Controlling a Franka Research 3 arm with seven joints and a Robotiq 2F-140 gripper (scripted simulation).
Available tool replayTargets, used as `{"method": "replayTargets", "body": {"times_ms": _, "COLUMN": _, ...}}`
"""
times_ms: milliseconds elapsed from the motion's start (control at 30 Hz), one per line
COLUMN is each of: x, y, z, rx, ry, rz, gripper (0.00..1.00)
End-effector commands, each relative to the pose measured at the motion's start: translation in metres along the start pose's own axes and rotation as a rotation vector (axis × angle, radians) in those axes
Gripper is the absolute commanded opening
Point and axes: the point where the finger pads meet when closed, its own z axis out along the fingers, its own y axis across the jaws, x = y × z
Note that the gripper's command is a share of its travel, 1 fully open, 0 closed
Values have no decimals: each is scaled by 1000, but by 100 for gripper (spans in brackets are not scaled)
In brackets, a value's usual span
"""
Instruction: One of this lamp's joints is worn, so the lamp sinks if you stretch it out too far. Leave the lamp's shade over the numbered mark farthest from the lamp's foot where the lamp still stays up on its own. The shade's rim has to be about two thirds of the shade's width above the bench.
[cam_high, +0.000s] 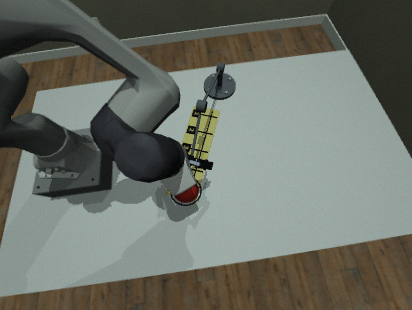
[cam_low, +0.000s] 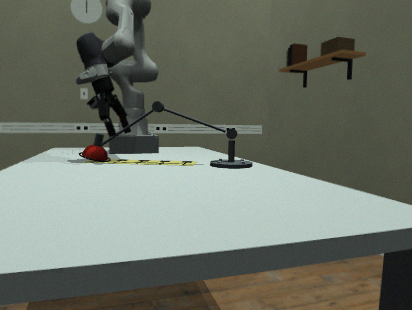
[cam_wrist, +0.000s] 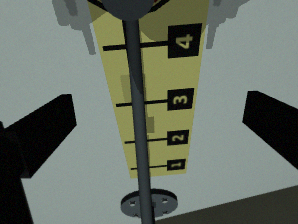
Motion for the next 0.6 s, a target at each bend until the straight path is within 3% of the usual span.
{"method": "replayTargets", "body": {"times_ms": 0, "x": 0, "y": -7, "z": 1, "rx": 20, "ry": 1, "rz": -19, "gripper": 100}}
{"method": "replayTargets", "body": {"times_ms": 500, "x": 1, "y": -17, "z": 4, "rx": 48, "ry": 2, "rz": -40, "gripper": 100}}
{"method": "replayTargets", "body": {"times_ms": 533, "x": 1, "y": -16, "z": 4, "rx": 47, "ry": 2, "rz": -39, "gripper": 10}}
{"method": "replayTargets", "body": {"times_ms": 567, "x": 1, "y": -16, "z": 4, "rx": 46, "ry": 2, "rz": -37, "gripper": 10}}
